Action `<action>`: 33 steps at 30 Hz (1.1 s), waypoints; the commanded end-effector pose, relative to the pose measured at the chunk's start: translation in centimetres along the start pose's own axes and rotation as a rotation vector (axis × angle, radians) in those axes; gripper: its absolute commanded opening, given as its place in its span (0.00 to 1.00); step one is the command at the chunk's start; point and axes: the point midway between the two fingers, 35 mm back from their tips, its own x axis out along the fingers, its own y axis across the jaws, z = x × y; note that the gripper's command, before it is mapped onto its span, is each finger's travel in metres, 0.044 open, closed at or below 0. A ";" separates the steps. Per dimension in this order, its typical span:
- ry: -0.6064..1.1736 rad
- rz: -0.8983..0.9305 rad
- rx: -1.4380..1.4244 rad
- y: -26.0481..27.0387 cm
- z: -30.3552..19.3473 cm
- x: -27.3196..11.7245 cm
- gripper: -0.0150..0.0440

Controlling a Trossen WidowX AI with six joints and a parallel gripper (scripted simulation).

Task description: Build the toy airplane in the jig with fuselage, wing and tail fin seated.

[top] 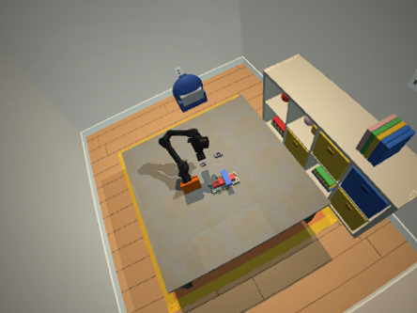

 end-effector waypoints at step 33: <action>0.022 -0.014 -0.008 -10.5 4.2 1.7 0.25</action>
